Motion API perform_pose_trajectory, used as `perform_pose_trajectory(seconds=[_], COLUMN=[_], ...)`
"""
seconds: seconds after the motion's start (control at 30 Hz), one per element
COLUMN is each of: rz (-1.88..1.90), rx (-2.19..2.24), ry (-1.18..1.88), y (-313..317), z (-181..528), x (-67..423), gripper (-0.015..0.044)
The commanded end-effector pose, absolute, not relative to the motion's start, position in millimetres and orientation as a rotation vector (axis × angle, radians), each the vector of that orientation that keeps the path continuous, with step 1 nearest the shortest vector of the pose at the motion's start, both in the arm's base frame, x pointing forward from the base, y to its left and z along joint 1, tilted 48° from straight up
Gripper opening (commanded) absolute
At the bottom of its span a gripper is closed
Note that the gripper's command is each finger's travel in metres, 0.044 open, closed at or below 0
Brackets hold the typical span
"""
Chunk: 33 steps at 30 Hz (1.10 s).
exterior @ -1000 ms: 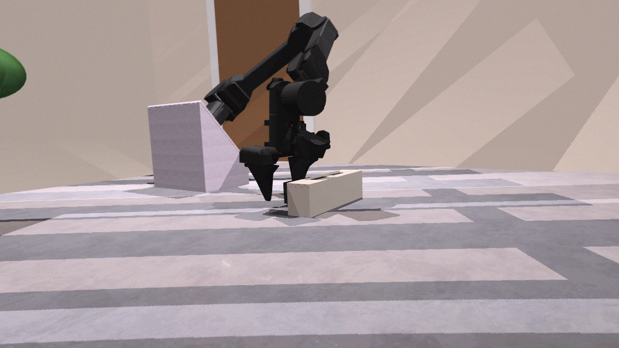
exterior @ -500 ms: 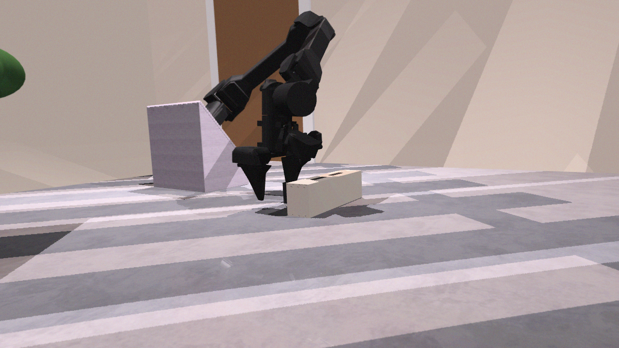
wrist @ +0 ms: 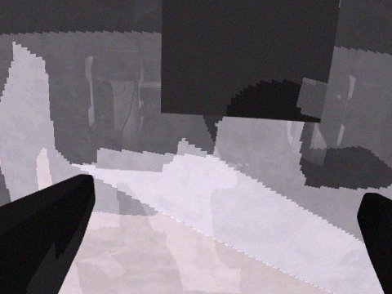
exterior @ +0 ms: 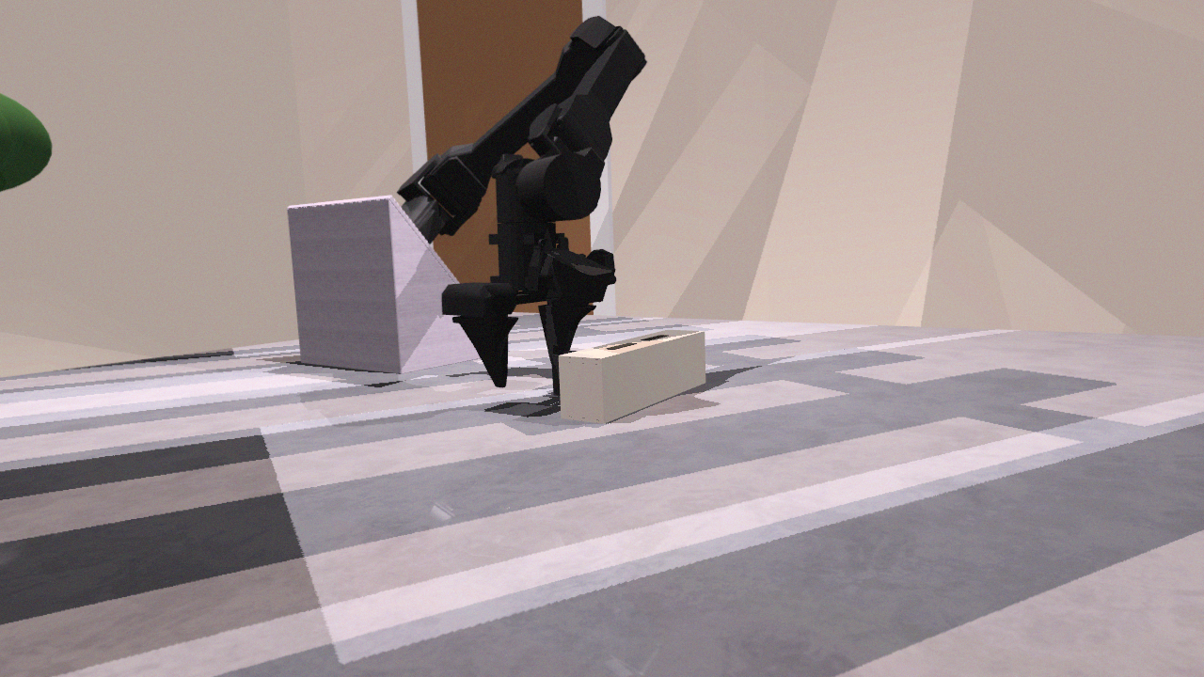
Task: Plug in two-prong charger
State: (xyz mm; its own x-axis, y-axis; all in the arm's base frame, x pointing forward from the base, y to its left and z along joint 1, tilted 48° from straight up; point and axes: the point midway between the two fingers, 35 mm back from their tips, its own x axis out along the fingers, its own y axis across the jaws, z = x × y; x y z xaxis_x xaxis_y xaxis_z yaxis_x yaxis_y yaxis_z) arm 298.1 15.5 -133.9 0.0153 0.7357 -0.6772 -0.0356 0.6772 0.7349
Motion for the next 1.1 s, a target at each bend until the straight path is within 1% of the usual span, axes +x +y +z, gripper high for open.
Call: perform_pose_trajectory(seconds=[0.0,0.2,1.07], rz=[0.573,0.448,0.444], rx=[0.678,0.733,0.734], ry=[1.266,0.932,0.922], y=[-5,-39,-40], z=[-120,-82,-80], x=[307,310,310], gripper=[0.0440,0.0440,0.0440])
